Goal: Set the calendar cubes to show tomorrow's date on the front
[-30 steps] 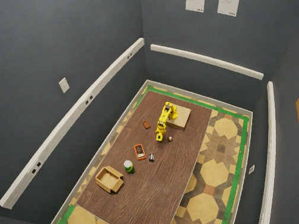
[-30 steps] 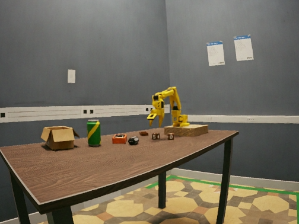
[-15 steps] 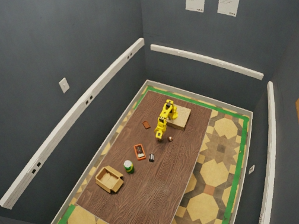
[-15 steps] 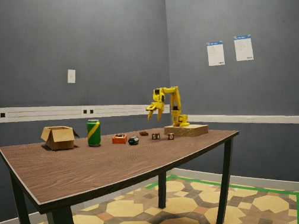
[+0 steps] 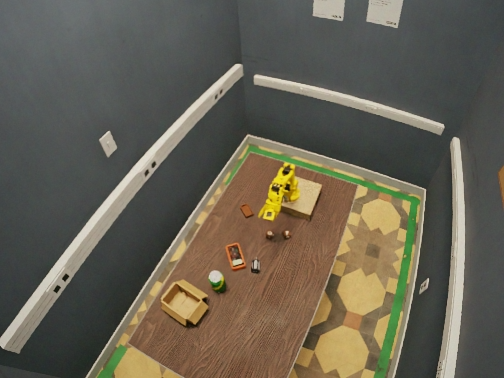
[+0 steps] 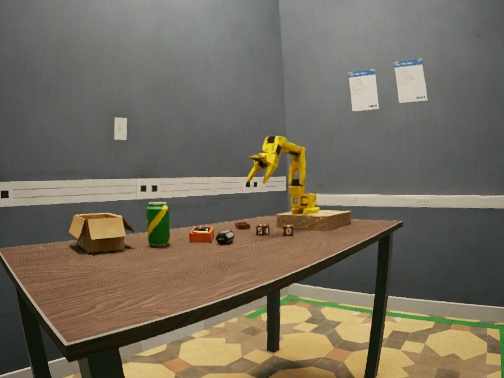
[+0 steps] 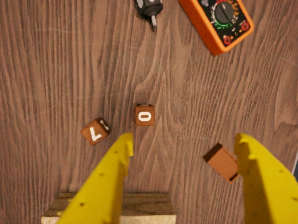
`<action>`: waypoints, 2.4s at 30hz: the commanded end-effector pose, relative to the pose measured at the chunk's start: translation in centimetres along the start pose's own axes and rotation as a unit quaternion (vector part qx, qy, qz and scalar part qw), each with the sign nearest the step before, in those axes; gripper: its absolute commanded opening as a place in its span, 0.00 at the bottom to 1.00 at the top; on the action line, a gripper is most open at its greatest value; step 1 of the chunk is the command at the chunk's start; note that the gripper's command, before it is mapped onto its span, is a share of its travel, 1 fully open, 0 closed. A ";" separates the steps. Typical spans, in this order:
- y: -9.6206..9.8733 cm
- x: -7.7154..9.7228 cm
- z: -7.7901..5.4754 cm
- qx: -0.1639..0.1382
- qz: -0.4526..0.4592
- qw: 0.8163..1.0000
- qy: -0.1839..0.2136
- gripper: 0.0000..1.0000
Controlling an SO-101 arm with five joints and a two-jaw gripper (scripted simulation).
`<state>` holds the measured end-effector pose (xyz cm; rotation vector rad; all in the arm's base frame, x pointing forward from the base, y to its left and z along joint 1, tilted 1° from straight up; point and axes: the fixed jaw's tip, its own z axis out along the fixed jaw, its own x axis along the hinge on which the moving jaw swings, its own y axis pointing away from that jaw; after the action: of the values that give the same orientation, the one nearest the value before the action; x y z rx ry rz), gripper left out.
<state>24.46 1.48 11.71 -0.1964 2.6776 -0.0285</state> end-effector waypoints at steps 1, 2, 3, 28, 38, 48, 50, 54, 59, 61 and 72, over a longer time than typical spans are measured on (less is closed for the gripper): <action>0.1 -0.4 -0.7 0.000 0.003 1.000 -0.017 0.35; 0.1 -0.4 -0.7 0.000 0.003 1.000 -0.018 0.35; 0.1 -0.4 -0.7 0.000 0.003 1.000 -0.018 0.35; -0.1 -0.1 -0.4 0.004 -0.114 0.993 -0.017 0.35; -0.3 0.2 -0.1 0.008 -0.236 0.972 -0.016 0.35; -0.7 0.7 0.3 0.012 -0.411 0.911 -0.013 0.35; -0.8 0.8 0.4 0.013 -0.445 0.895 -0.012 0.35; -1.0 0.9 0.6 0.014 -0.493 0.870 -0.011 0.35; -1.1 1.0 0.7 0.016 -0.549 0.835 -0.009 0.35; -1.2 1.1 0.8 0.016 -0.574 0.819 -0.008 0.35; -1.5 1.3 1.0 0.018 -0.654 0.757 -0.006 0.35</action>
<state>24.17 -0.01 10.44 -1.9182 1.9719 -0.4805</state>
